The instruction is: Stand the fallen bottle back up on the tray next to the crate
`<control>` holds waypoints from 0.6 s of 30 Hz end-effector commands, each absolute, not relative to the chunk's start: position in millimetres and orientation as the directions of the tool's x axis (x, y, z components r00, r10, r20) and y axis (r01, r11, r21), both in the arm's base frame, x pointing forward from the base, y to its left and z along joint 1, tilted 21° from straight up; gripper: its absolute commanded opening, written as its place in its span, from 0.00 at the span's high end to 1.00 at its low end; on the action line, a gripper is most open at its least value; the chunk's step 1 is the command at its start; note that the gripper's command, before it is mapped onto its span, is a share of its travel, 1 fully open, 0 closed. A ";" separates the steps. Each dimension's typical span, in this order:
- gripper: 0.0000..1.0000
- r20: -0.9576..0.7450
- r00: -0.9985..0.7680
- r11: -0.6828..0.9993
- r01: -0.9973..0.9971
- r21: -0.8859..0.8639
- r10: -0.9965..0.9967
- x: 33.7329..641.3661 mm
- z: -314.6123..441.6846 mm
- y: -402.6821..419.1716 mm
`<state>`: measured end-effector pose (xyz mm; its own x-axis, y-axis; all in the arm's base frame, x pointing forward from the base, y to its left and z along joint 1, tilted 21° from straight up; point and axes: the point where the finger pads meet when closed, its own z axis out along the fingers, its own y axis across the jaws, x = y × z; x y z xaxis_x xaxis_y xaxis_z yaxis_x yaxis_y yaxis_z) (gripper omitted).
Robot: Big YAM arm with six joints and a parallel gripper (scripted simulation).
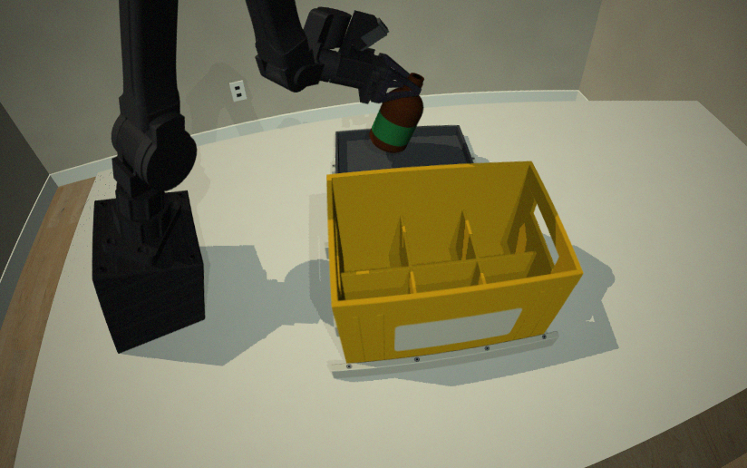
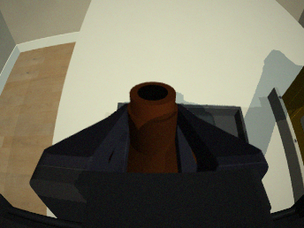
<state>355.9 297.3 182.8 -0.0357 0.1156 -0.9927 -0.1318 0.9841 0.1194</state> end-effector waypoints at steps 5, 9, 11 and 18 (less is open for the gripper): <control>1.00 -0.984 0.019 0.977 -0.126 0.175 0.178 366.9 205.9 299.1; 1.00 -0.988 0.002 0.981 -0.123 0.152 0.153 368.8 189.9 301.1; 1.00 -0.988 0.002 0.981 -0.123 0.152 0.153 368.8 189.9 301.1; 1.00 -0.985 0.015 0.977 -0.125 0.170 0.173 368.8 197.5 300.2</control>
